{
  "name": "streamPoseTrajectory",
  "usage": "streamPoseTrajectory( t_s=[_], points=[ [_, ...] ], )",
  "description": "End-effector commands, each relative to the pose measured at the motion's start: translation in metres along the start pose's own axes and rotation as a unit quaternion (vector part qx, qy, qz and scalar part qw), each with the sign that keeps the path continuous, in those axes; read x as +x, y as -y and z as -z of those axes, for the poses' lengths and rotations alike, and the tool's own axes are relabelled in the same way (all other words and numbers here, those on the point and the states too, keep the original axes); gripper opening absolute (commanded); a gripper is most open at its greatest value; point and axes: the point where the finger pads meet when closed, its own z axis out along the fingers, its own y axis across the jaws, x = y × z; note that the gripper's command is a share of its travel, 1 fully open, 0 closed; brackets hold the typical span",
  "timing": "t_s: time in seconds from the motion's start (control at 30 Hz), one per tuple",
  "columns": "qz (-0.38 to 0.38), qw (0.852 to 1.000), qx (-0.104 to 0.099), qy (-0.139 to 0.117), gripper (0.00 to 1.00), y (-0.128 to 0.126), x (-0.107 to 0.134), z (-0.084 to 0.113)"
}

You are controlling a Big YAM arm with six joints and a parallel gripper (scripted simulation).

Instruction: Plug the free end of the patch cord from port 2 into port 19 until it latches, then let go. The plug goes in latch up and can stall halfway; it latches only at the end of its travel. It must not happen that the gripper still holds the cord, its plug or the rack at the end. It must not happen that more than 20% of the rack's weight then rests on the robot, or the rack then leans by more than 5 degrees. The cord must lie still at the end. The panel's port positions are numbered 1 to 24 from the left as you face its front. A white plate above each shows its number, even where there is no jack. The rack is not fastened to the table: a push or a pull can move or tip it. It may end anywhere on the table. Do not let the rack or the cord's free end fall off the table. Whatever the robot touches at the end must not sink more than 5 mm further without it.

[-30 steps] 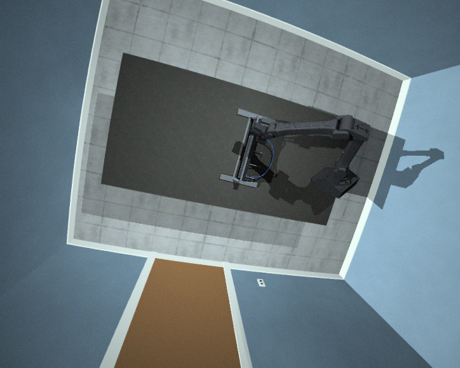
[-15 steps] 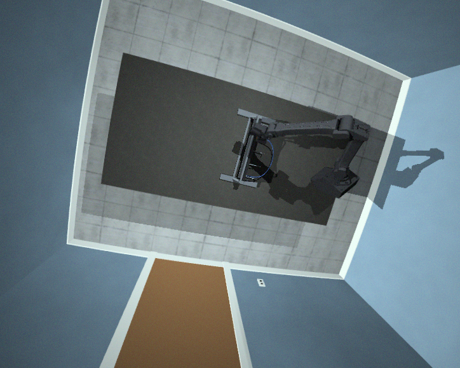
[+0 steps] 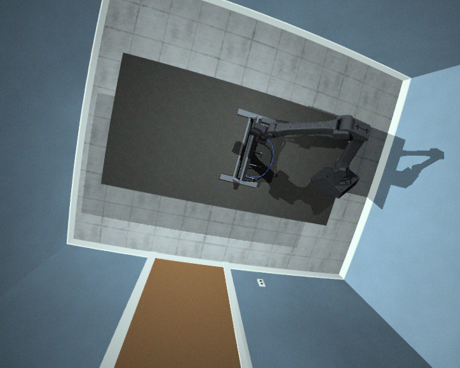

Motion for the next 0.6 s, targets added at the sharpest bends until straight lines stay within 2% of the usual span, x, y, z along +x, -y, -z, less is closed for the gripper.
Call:
streamPoseTrajectory(
  t_s=[0.0, 0.53, 0.57],
  points=[
    [-0.006, 0.999, 0.000, 0.034, 0.00, 0.0082, -0.0162, 0.0261],
    [-0.004, 0.999, -0.001, 0.032, 0.00, 0.0095, -0.0161, 0.0278],
    [-0.002, 1.000, 0.000, 0.026, 0.36, 0.0073, -0.0152, 0.0191]
  ],
)
